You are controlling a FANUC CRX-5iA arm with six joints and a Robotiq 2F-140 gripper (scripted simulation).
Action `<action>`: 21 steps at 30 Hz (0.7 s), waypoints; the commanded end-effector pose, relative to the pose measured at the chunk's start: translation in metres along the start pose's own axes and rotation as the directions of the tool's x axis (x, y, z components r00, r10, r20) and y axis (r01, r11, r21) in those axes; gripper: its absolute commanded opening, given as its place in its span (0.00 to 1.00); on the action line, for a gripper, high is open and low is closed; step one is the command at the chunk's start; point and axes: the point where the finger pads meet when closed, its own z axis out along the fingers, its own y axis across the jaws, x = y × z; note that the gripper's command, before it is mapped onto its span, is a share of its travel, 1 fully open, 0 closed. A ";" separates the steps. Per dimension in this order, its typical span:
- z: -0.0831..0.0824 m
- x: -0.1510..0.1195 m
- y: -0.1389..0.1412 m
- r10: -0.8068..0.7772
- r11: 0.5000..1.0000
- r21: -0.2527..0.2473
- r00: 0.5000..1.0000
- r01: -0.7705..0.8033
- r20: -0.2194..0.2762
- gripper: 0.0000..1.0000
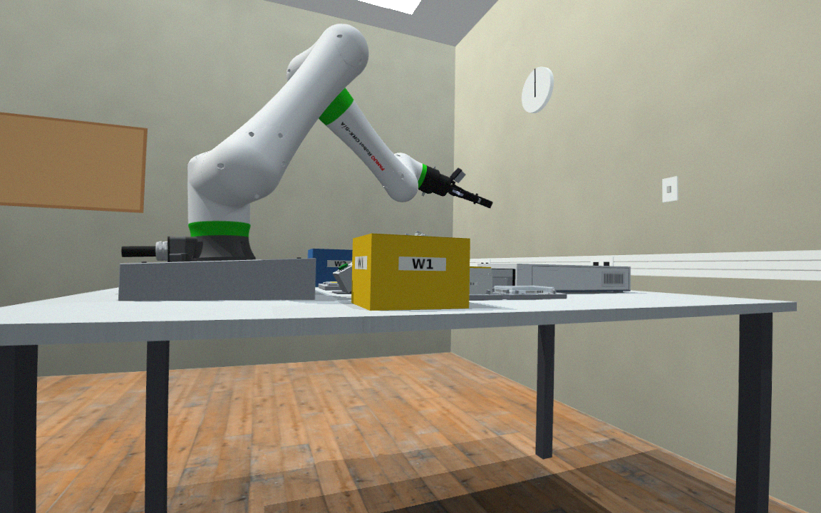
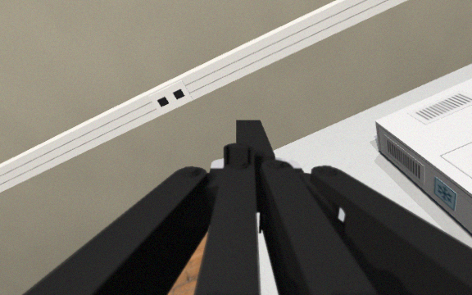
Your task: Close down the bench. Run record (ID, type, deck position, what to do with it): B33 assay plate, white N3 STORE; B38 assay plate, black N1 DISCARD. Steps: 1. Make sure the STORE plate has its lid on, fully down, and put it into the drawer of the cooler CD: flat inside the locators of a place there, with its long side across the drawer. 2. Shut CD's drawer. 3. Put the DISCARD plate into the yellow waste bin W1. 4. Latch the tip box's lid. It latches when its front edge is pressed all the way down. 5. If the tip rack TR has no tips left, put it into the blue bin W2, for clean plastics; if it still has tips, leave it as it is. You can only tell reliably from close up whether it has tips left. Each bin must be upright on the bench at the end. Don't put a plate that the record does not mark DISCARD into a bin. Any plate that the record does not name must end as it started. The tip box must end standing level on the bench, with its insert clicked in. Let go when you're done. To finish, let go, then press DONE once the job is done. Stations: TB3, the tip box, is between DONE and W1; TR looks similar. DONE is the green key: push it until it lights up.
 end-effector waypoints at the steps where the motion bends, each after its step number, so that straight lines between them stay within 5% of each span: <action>1: 0.000 0.019 0.007 -0.009 0.999 -0.031 1.000 0.008 -0.024 0.10; 9: 0.000 0.045 0.022 -0.015 0.999 -0.047 0.999 0.013 -0.036 0.10; 11: -0.001 0.053 0.028 -0.031 0.995 -0.093 0.998 0.025 -0.062 0.10; 17: -0.002 0.074 0.041 -0.031 0.995 -0.093 0.998 0.025 -0.062 0.10; 21: -0.004 0.089 0.053 -0.048 0.989 -0.142 0.996 0.036 -0.082 0.10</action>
